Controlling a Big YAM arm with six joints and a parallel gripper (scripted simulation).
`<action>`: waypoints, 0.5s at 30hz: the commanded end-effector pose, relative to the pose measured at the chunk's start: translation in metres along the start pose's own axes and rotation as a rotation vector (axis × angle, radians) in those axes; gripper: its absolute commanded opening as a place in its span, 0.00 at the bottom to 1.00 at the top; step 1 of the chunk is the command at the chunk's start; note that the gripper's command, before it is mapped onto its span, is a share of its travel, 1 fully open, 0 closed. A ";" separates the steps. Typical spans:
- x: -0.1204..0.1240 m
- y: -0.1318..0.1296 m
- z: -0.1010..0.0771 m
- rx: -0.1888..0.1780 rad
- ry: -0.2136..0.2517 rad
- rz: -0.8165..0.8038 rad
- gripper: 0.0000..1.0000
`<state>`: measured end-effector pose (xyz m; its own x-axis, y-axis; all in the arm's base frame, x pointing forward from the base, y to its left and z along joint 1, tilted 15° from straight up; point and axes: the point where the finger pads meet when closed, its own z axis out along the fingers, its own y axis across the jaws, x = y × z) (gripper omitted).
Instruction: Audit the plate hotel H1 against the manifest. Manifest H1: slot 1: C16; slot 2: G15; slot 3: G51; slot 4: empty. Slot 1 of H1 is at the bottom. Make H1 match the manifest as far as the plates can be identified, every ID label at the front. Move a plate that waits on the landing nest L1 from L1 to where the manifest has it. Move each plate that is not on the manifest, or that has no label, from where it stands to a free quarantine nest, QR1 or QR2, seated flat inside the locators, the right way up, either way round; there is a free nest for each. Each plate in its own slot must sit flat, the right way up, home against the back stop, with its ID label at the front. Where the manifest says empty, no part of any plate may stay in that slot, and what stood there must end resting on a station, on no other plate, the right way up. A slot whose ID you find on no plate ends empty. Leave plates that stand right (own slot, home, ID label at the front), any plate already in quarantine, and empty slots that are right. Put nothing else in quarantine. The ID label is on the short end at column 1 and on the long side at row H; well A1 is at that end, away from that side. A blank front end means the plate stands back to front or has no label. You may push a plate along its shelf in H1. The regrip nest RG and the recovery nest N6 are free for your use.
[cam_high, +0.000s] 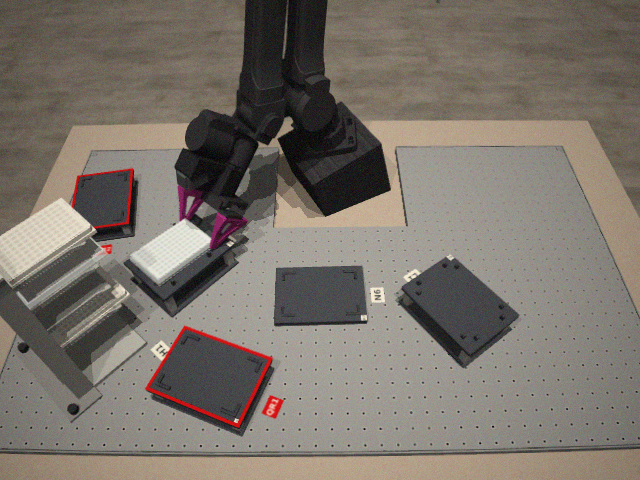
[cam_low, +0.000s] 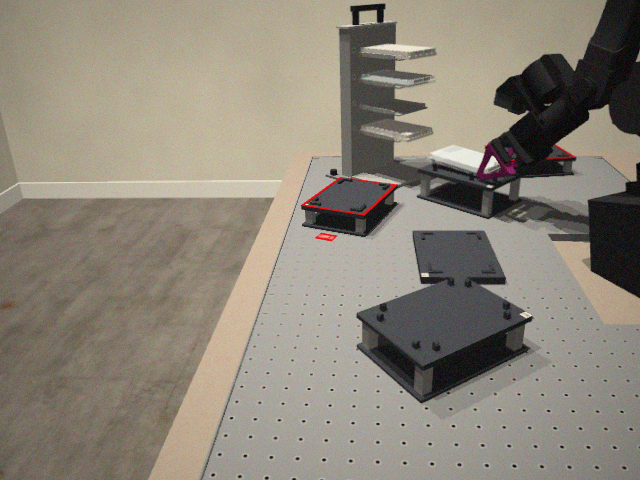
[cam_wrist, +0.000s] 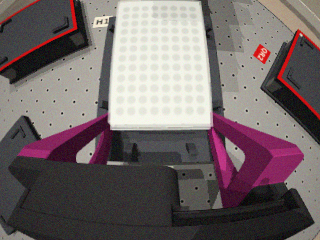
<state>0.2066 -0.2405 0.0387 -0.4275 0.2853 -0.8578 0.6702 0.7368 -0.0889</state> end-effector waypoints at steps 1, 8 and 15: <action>0.001 -0.004 0.000 0.012 -0.008 -0.006 0.86; -0.006 -0.002 0.003 0.005 -0.020 -0.003 0.86; -0.006 -0.002 0.003 0.005 -0.020 -0.003 0.93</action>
<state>0.2068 -0.2409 0.0371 -0.4269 0.2845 -0.8584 0.6702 0.7368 -0.0891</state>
